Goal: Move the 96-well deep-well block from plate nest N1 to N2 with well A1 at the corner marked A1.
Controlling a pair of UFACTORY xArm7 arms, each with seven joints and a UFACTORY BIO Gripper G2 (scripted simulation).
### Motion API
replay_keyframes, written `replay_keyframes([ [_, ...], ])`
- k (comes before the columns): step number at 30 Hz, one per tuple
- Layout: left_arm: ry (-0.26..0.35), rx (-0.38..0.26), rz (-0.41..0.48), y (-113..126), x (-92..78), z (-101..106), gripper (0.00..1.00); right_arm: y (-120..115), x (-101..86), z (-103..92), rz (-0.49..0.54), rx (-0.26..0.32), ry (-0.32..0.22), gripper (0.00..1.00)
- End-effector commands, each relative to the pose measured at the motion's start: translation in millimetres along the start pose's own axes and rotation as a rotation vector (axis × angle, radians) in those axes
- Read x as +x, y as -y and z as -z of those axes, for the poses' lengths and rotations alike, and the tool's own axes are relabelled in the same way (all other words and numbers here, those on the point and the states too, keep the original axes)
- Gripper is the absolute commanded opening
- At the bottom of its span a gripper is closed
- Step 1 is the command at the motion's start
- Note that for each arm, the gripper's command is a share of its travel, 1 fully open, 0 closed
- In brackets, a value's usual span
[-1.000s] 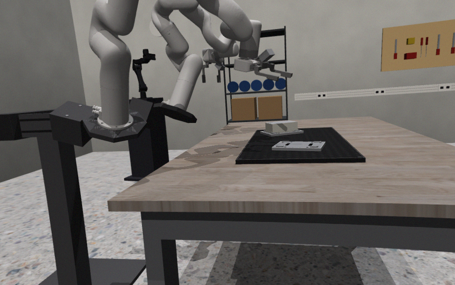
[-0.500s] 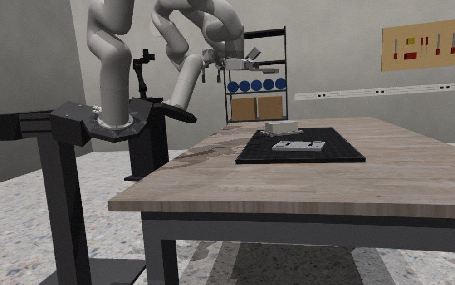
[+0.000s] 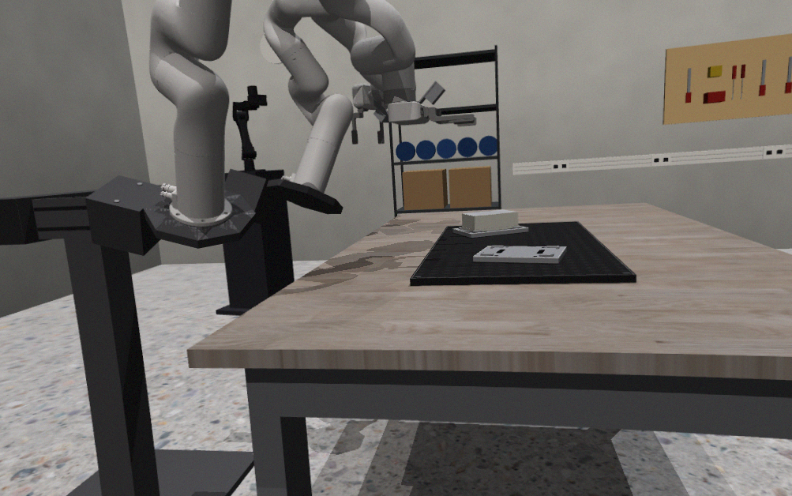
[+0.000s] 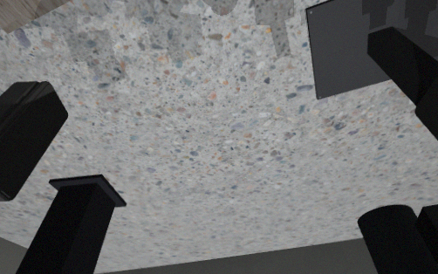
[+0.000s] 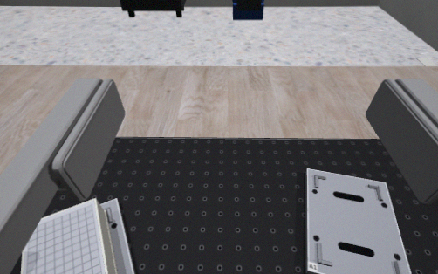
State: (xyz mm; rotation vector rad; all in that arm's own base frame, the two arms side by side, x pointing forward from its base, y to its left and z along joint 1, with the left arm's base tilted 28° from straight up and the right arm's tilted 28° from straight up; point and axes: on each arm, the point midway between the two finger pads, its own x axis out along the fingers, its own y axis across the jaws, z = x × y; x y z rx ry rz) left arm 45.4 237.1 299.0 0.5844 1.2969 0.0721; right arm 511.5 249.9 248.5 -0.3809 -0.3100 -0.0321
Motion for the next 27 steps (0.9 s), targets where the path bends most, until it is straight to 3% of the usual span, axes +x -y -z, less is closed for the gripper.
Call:
replay_keyframes([
  [1,0.001,0.000,-0.003,-0.9,-1.0,-0.4,1.00,-11.0,2.2,8.2,-0.096,0.002,0.003,0.37],
  [3,0.001,0.000,-0.003,-0.9,-1.0,-0.4,1.00,-18.1,3.6,15.1,-0.163,0.002,0.003,0.37],
  [5,0.001,0.000,-0.003,-0.9,-1.0,-0.4,1.00,-18.1,3.6,15.1,-0.163,0.002,0.003,0.37],
  [14,0.001,0.000,-0.003,-0.9,-1.0,-0.4,1.00,-50.1,9.8,46.1,-0.463,0.002,0.003,0.37],
  [27,0.001,0.000,-0.003,-0.9,-1.0,-0.4,1.00,-89.2,17.1,84.0,-0.474,0.002,0.003,0.37],
])
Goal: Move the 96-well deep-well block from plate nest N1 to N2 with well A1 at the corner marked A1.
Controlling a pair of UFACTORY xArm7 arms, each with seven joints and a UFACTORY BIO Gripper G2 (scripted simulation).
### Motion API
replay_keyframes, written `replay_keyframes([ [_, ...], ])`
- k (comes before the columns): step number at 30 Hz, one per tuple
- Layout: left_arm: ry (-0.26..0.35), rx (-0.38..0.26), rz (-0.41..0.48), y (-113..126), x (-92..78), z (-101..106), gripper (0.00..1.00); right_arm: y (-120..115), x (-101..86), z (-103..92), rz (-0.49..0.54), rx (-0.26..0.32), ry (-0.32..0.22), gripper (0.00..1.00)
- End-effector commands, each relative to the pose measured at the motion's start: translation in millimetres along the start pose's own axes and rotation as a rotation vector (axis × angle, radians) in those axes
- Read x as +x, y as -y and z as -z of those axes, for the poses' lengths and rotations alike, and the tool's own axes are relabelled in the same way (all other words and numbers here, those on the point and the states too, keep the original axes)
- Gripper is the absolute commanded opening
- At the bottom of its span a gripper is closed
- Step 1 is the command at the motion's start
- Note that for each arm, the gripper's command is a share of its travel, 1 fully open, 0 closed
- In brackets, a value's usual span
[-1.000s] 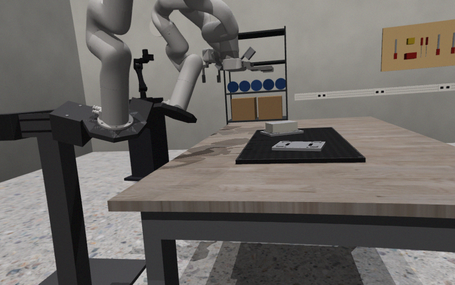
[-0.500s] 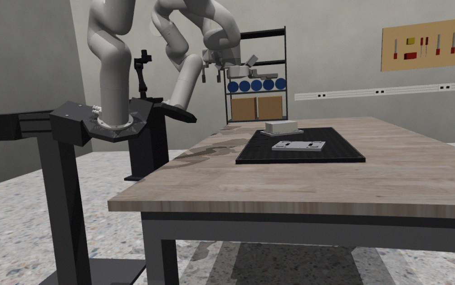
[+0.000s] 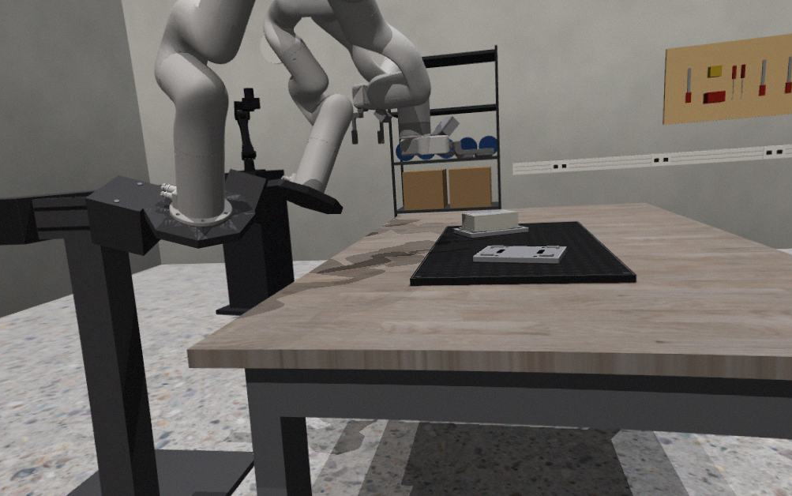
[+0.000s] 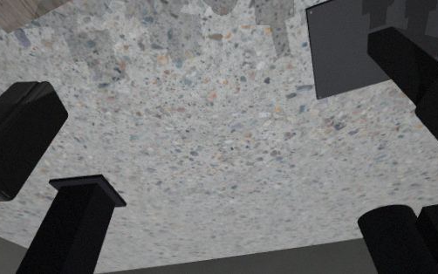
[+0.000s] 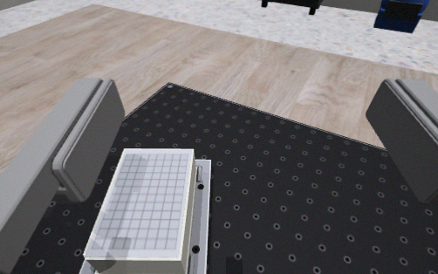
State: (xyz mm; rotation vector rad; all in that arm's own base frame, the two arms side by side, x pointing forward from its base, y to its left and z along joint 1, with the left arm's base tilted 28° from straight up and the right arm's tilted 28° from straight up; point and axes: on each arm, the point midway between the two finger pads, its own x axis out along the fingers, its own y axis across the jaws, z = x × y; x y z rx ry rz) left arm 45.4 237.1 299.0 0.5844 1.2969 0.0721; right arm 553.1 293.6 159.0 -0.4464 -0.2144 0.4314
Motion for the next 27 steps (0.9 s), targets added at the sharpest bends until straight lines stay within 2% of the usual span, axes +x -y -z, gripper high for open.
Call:
replay_keyframes([
  [1,0.001,0.000,-0.003,-0.9,-1.0,-0.4,1.00,-12.5,11.1,12.6,-0.001,0.001,0.003,0.37],
  [10,0.001,0.000,-0.003,-0.9,-1.0,-0.4,1.00,-38.2,31.1,43.6,-0.001,0.002,0.003,0.37],
  [12,0.001,0.000,-0.003,-0.9,-1.0,-0.4,1.00,-38.2,31.1,43.6,-0.001,0.002,0.003,0.37],
  [27,0.001,0.000,-0.003,-0.9,-1.0,-0.4,1.00,-81.0,64.5,95.3,-0.001,0.002,0.003,0.37],
])
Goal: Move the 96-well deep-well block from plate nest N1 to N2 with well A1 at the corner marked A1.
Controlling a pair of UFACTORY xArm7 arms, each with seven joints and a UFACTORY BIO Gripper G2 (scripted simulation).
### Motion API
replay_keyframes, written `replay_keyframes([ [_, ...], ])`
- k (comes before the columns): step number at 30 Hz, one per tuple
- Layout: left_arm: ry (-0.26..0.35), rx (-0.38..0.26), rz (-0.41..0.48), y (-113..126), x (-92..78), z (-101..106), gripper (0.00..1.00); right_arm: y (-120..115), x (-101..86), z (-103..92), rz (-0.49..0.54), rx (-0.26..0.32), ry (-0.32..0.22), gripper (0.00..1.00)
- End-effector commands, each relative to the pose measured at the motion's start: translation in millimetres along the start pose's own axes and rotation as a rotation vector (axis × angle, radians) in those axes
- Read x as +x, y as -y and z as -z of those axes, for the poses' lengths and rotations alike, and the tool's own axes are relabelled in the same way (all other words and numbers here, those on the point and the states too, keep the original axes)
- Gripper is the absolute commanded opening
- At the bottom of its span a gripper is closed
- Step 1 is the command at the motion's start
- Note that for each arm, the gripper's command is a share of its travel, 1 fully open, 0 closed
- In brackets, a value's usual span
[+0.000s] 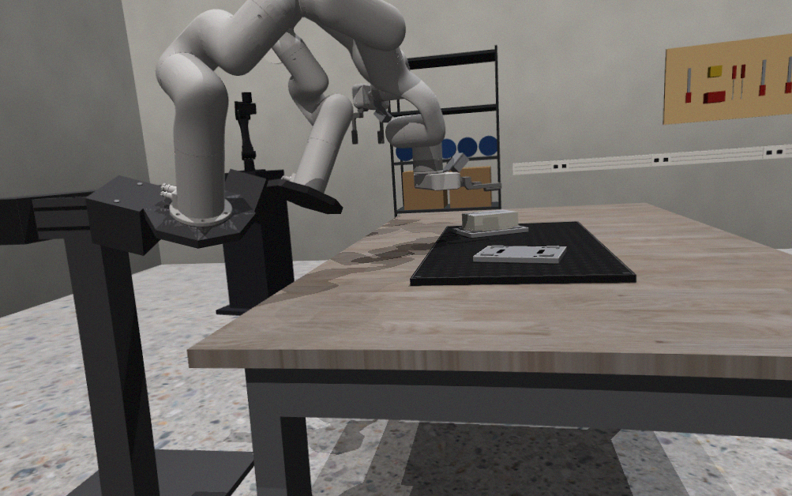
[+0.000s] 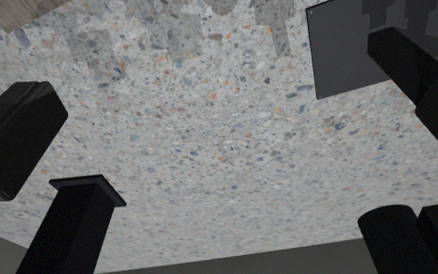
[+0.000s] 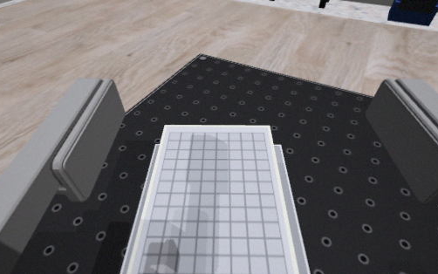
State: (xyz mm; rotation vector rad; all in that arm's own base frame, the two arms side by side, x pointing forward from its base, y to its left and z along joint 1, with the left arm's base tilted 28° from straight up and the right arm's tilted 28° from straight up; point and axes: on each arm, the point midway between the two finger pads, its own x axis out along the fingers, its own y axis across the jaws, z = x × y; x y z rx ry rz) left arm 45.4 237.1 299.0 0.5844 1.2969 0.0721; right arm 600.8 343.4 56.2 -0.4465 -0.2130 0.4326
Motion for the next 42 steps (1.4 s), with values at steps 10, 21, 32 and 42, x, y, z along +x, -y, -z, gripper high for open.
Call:
replay_keyframes([
  [10,0.001,0.000,-0.003,-0.9,-1.0,-0.4,1.00,-14.2,14.0,13.9,0.001,0.002,0.004,0.37],
  [21,0.001,0.000,-0.003,-0.9,-1.0,-0.4,1.00,-14.2,13.9,15.6,0.001,0.002,0.004,0.37],
  [32,0.001,0.000,-0.003,-0.9,-1.0,-0.4,1.00,-14.2,14.0,34.0,0.001,0.001,0.004,0.37],
  [42,0.001,0.000,-0.003,-0.9,-1.0,-0.4,1.00,-14.2,14.0,47.3,0.001,0.001,0.004,0.37],
])
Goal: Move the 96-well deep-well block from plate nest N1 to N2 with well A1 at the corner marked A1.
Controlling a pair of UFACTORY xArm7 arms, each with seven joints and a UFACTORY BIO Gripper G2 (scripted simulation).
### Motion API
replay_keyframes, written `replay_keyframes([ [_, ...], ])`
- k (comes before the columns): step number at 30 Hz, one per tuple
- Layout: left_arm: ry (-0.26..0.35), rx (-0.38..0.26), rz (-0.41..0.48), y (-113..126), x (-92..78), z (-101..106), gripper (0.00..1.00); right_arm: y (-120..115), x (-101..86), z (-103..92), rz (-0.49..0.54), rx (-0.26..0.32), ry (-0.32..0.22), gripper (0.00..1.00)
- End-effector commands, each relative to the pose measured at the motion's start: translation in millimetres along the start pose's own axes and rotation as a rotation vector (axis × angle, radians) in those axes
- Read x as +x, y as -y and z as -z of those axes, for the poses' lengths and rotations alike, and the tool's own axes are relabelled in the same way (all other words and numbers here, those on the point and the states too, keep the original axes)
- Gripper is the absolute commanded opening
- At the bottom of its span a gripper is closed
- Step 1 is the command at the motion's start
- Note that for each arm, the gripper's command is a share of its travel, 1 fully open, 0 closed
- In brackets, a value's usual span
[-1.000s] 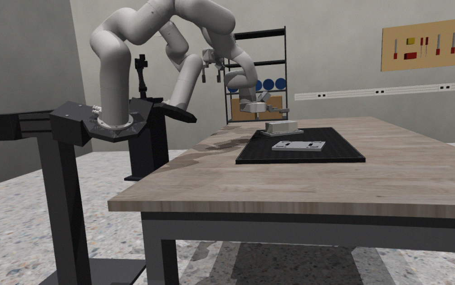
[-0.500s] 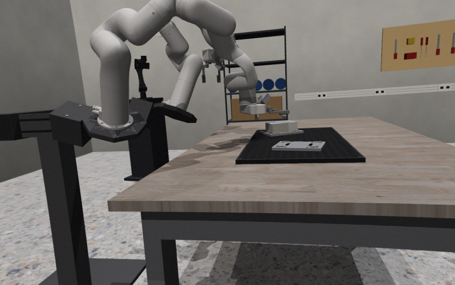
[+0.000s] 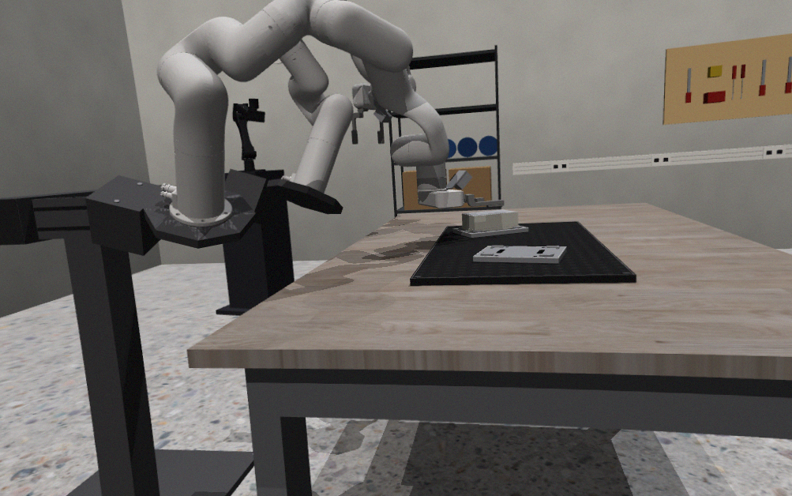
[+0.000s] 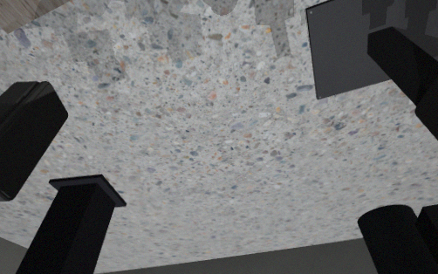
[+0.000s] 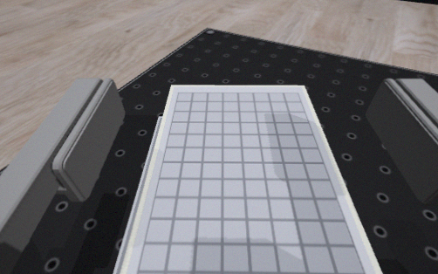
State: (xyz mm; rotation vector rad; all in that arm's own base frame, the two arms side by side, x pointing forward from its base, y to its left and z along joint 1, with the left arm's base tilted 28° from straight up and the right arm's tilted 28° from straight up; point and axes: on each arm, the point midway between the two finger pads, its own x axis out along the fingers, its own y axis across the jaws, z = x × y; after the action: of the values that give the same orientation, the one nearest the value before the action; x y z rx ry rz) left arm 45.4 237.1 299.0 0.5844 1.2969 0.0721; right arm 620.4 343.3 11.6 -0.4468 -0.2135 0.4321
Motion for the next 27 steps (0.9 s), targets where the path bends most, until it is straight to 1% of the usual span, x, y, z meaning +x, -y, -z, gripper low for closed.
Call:
replay_keyframes([
  [1,0.001,0.000,-0.003,-0.9,-1.0,-0.4,1.00,-0.7,1.4,4.0,0.000,0.002,0.004,0.37],
  [18,0.001,0.000,-0.003,-0.9,-1.0,-0.4,1.00,-0.7,1.4,29.0,0.000,0.002,0.004,0.37],
  [27,0.001,0.000,-0.003,-0.9,-1.0,-0.4,1.00,-0.7,1.5,29.0,0.000,0.002,0.004,0.37],
])
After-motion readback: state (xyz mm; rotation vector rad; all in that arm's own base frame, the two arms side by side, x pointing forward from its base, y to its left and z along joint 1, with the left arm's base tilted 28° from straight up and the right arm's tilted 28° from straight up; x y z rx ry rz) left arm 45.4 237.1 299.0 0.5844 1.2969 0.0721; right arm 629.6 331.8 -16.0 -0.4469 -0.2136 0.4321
